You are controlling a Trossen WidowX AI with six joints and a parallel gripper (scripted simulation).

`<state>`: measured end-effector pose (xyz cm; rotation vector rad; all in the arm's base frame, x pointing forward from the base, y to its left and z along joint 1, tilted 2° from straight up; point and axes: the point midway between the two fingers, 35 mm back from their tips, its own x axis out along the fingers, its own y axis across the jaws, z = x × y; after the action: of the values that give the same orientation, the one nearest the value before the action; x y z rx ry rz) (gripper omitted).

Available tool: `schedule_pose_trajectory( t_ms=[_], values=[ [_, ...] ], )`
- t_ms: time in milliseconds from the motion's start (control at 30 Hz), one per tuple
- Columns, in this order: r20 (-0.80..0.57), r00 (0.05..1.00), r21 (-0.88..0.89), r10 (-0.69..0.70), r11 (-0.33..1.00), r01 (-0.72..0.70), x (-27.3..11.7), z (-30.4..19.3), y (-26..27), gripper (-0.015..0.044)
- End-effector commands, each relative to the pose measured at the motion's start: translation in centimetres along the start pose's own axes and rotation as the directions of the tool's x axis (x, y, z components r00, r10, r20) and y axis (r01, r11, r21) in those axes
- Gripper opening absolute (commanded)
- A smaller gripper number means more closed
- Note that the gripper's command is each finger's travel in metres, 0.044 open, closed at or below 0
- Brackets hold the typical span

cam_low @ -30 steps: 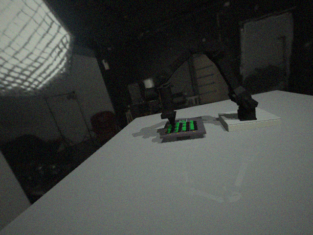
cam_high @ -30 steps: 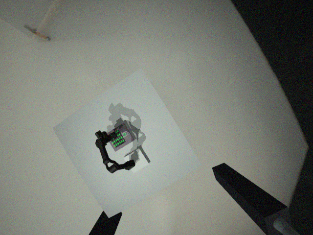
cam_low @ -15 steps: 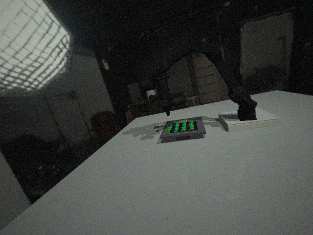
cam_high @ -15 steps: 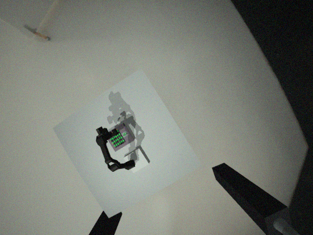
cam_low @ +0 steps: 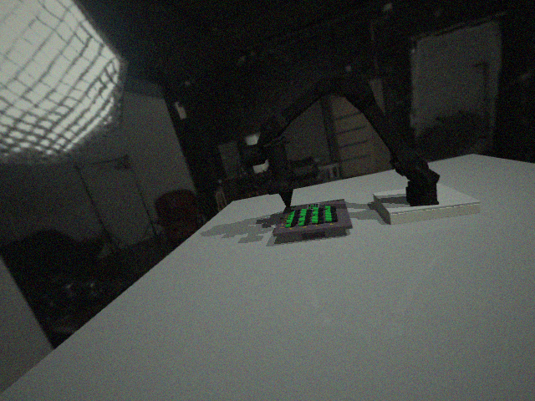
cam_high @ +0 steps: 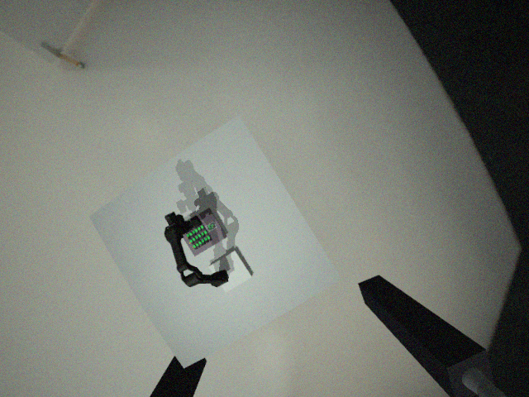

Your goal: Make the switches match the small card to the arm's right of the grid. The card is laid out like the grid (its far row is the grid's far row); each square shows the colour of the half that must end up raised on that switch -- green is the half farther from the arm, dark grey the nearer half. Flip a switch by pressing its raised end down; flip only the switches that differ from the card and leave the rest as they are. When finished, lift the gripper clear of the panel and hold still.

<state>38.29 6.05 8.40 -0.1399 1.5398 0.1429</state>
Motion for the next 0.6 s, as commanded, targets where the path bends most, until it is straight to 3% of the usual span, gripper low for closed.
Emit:
schedule_pose_trajectory(
  t_ms=[0,567],
  values=[
    [-0.009,1.000,-0.006,-0.002,1.000,0.002,0.4,-0.1,0.0,0.0000],
    [-0.009,1.000,-0.006,-0.002,1.000,0.002,2.4,-0.1,0.0,0.0000]
  ],
)
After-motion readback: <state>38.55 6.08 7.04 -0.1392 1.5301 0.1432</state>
